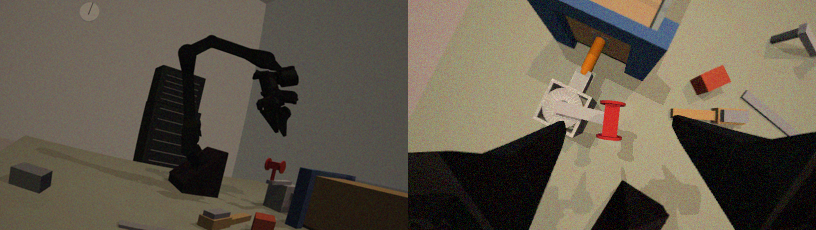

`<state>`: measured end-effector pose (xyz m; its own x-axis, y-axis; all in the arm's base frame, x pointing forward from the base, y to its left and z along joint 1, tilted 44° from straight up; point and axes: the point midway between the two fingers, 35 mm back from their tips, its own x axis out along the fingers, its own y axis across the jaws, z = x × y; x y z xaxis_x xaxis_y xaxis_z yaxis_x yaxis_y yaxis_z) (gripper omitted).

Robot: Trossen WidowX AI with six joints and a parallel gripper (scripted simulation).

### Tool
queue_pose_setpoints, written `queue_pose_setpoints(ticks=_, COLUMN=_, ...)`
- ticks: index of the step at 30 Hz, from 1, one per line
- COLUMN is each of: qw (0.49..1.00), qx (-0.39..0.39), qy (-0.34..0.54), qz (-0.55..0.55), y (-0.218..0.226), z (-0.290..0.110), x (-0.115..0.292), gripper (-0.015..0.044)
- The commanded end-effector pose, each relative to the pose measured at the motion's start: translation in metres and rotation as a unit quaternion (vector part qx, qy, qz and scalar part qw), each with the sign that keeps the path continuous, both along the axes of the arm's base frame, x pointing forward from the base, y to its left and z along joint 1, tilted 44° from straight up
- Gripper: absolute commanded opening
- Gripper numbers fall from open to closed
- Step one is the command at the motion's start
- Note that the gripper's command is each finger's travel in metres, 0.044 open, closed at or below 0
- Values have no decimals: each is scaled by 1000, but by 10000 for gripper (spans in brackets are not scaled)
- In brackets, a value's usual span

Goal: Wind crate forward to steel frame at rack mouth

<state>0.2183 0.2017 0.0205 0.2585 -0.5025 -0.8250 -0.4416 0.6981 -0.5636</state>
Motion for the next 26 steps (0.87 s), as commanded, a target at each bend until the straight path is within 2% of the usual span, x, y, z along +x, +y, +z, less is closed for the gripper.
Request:
queue_pose_setpoints(ticks=1, qw=1000, qx=-4, qy=8, qz=-4, y=3, z=-5, x=1, gripper=440)
queue_pose_setpoints(ticks=16, qw=985, qx=-67, qy=123, qz=-97, y=90, z=-79, x=-5, gripper=440)
queue_pose_setpoints(ticks=26, qw=982, qx=-75, qy=133, qz=-108, y=95, z=-89, x=-9, gripper=440)
